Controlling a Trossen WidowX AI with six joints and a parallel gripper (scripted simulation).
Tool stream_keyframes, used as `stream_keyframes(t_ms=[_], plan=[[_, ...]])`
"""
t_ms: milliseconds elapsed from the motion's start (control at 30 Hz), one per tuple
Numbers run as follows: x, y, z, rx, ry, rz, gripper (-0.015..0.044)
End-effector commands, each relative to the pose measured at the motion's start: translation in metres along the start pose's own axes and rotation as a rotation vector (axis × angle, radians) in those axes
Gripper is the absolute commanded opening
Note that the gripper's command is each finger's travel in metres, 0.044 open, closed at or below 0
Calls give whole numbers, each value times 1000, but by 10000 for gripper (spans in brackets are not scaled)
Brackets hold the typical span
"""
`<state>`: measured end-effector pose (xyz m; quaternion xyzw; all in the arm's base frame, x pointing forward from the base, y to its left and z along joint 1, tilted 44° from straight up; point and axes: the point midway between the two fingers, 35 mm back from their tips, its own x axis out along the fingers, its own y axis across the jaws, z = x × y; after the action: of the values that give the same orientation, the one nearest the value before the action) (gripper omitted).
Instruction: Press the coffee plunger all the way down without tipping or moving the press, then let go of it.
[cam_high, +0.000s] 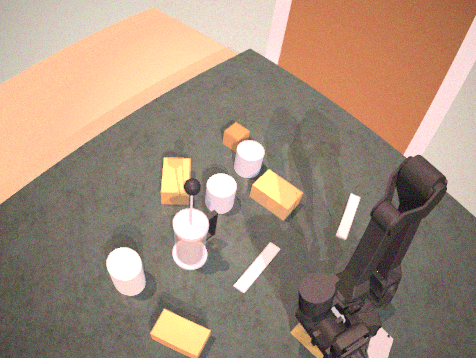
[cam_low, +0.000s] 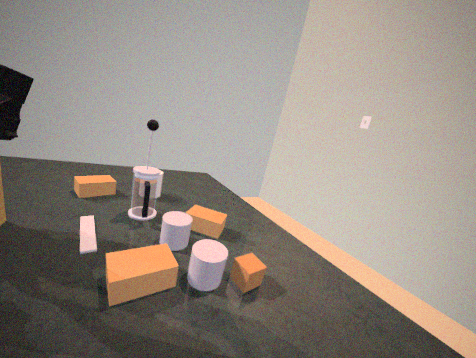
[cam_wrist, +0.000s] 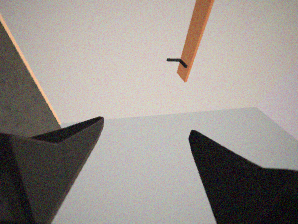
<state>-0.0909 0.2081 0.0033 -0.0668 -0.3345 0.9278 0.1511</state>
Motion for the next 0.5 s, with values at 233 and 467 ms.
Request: stream_keyframes(t_ms=[233,467], plan=[[-17,-30,-72,243,361,-66,440],[-71,-74,-142,533,807,-262,440]])
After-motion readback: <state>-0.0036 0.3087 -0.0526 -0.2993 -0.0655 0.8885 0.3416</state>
